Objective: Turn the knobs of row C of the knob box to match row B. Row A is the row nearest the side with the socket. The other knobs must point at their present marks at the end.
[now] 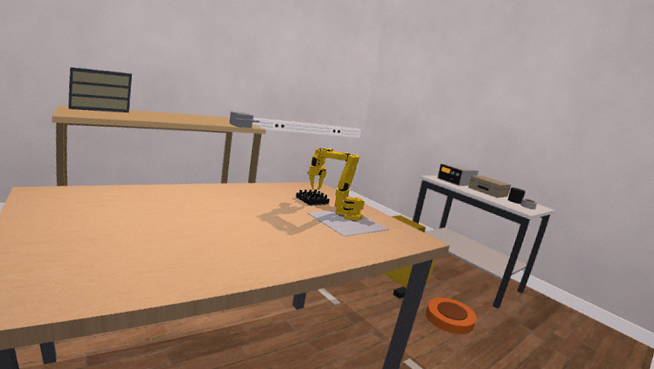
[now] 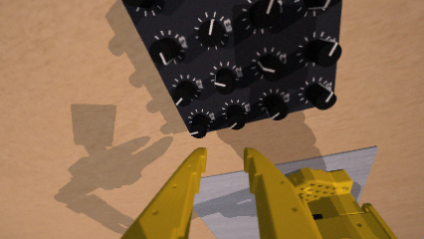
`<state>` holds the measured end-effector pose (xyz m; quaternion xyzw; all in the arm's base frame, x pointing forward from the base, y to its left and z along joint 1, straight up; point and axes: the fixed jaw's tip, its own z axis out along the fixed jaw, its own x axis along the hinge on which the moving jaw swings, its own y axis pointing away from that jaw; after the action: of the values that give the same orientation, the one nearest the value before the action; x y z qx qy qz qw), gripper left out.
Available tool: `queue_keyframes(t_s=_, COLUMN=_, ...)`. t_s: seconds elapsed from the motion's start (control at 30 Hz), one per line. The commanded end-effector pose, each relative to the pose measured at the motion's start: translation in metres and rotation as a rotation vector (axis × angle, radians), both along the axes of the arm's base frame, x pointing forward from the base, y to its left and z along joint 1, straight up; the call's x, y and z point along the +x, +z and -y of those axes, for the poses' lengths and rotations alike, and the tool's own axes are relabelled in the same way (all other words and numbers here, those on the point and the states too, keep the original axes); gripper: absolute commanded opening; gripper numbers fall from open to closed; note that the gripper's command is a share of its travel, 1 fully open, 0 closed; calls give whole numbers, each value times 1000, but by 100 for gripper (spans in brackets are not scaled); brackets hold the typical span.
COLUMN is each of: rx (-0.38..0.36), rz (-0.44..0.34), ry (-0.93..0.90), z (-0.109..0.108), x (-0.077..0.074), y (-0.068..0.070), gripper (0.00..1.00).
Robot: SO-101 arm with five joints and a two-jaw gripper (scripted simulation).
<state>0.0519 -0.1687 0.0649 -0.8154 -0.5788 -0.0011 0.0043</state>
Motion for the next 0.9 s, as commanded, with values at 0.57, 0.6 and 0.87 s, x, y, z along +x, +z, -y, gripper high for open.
queue_keyframes(t_s=0.57, rx=-56, rz=36, ry=976, z=-77, x=110, y=18, gripper=21)
queue_keyframes(t_s=0.6, rx=-56, rz=36, ry=976, z=-77, x=110, y=18, gripper=21)
queue_keyframes(t_s=0.87, rx=-70, rz=56, ry=1357, z=-127, x=133, y=23, gripper=25)
